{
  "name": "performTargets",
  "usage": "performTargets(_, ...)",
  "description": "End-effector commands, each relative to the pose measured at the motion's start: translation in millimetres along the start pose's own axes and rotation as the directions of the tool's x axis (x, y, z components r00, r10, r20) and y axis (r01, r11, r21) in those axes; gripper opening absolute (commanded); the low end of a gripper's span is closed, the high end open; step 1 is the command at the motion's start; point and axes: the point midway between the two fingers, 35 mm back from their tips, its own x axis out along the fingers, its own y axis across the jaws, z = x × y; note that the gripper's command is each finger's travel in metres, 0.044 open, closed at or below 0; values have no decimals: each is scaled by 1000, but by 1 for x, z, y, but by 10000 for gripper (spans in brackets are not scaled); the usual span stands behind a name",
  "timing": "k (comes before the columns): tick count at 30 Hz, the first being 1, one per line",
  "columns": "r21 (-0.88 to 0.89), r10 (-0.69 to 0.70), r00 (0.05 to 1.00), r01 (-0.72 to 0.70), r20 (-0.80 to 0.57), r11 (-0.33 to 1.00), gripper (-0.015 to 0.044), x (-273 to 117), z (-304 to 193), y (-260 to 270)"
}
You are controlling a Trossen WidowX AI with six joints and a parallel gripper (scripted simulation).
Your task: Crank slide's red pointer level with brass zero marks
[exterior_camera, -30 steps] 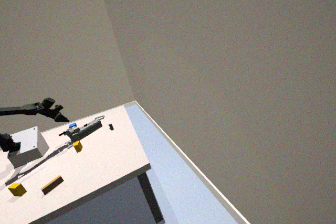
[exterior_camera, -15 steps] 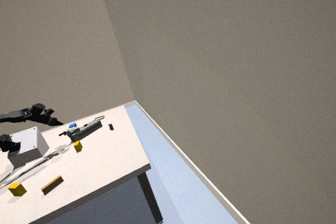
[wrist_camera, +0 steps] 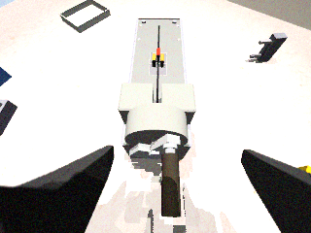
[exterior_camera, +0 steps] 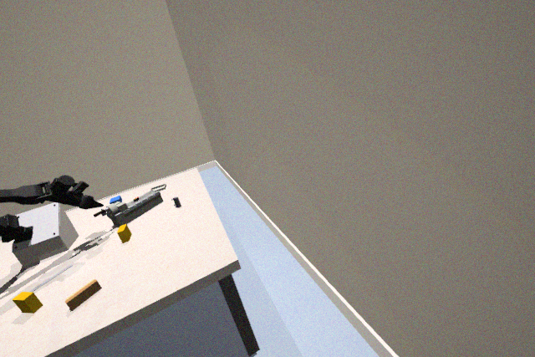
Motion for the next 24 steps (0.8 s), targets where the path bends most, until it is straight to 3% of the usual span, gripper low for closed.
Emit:
performTargets(1,-8,6,1000,-6,3,1000,440,4,-3,2)
performTargets(24,-9,7,1000,-7,3,1000,440,31,-27,1)
